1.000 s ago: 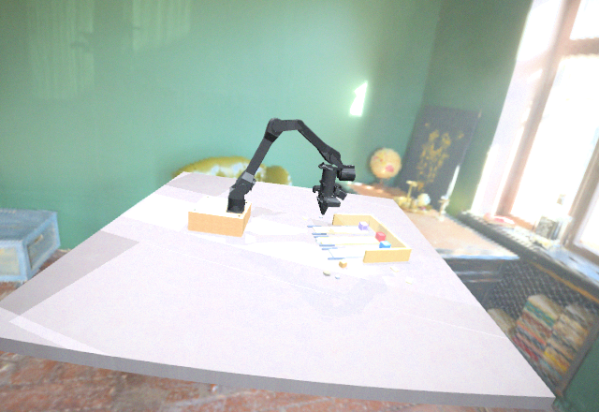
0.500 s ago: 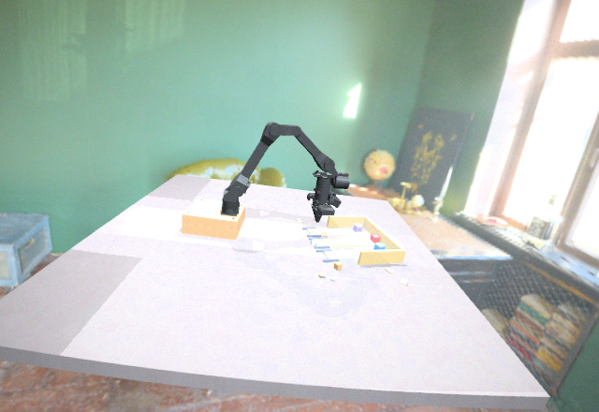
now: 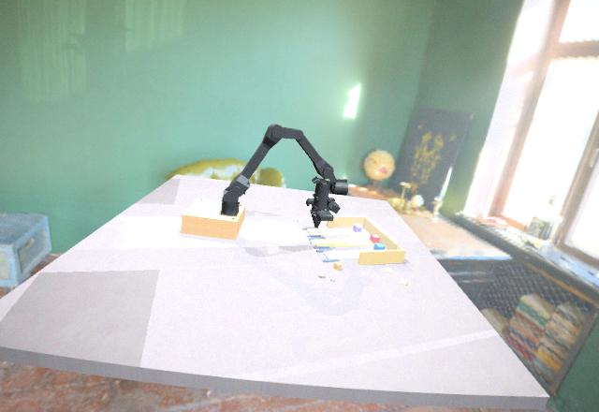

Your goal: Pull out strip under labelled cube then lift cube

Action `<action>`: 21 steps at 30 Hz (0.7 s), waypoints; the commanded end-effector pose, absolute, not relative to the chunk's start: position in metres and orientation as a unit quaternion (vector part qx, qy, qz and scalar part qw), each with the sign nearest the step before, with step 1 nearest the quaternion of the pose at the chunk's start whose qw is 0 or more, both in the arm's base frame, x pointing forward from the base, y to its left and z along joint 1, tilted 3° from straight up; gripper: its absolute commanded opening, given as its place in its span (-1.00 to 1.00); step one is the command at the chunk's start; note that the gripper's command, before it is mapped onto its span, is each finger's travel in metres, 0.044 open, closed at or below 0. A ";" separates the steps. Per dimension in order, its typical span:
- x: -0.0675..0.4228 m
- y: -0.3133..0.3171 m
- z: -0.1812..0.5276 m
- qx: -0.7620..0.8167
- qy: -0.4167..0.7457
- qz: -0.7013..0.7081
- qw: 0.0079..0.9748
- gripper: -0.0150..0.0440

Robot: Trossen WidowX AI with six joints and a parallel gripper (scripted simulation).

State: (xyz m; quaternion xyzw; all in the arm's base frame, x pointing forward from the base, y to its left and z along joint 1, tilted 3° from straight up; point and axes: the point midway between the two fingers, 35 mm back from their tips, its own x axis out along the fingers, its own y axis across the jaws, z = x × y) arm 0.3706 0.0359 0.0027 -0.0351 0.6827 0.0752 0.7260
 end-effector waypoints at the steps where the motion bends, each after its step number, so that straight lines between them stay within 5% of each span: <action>1: 0.369 0.036 -0.007 -0.038 0.686 0.075 0.723 -0.49; 21: 0.369 0.036 -0.016 -0.038 0.686 0.075 0.723 -0.49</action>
